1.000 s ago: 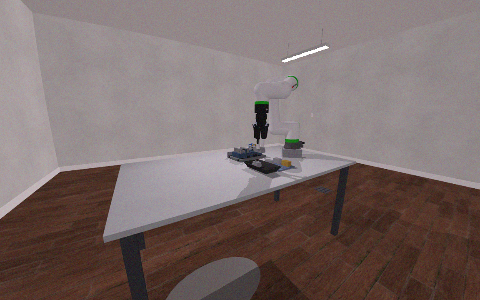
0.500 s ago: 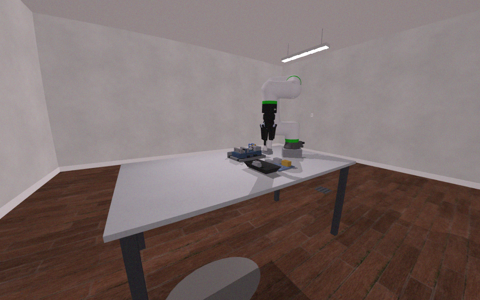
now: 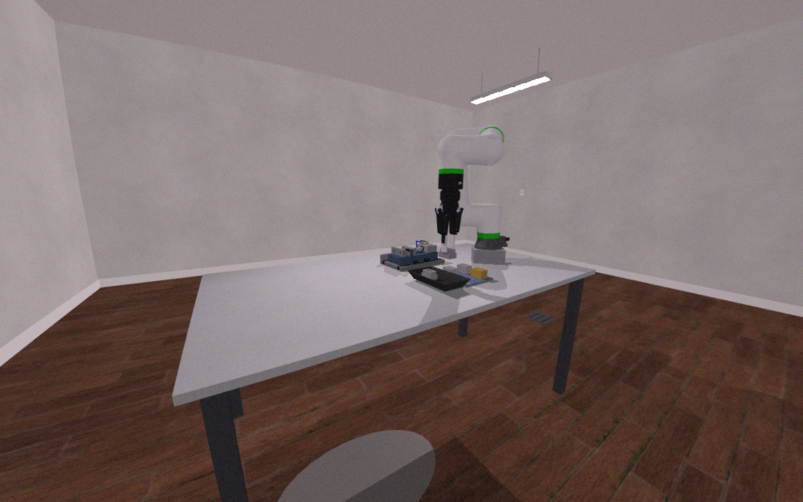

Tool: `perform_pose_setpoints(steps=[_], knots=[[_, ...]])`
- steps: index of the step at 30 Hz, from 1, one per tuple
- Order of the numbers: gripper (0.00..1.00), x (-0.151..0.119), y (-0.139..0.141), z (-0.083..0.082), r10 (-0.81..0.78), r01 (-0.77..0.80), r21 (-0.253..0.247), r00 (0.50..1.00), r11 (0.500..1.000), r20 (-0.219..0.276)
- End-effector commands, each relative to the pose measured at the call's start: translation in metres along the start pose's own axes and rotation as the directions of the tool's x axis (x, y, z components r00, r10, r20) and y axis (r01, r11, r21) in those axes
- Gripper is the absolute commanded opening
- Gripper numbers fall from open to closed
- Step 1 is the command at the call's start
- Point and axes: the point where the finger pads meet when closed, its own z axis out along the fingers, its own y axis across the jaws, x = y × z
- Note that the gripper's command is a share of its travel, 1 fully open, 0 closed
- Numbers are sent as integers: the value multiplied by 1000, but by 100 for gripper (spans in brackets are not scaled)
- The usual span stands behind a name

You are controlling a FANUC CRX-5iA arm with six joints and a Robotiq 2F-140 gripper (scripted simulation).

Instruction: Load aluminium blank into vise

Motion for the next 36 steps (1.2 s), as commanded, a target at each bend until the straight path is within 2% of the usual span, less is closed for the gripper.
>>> perform_pose_setpoints(steps=[1, 24, 36], knots=[[0, 0, 0, 0, 0, 0, 0, 1000, 1000, 0], [0, 0, 0, 0, 0, 0, 0, 1000, 1000, 0], [0, 0, 0, 7, 0, 0, 0, 1000, 1000, 0]])
